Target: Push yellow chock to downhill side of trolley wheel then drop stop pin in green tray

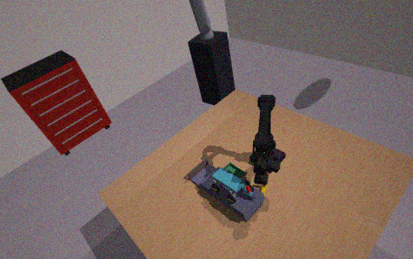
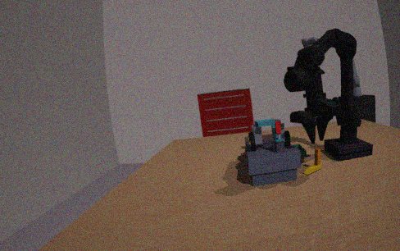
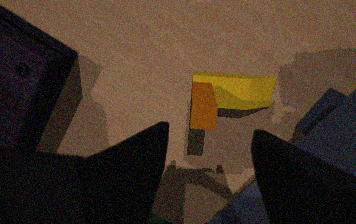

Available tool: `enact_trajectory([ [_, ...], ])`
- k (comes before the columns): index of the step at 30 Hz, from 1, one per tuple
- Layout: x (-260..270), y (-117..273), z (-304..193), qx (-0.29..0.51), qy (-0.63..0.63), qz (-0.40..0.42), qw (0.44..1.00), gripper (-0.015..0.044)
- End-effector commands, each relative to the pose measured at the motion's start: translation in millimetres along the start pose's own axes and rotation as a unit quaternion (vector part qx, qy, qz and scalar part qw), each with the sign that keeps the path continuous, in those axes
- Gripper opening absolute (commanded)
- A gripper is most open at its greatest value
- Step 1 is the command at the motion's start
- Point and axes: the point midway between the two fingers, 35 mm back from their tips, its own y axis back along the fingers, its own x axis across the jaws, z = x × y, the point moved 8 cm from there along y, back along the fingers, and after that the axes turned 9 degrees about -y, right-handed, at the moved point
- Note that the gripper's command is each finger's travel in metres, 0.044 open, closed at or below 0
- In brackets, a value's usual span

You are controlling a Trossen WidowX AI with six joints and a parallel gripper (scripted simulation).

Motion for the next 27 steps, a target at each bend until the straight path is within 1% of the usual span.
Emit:
enact_trajectory([
  [1,2,-7,-1,0.003,0.002,0.003,1.0,0.019],
  [22,2,-37,-1,0.003,0.002,0.003,1.0,0.019],
  [27,2,-38,-1,0.003,0.002,0.003,1.0,0.019],
])
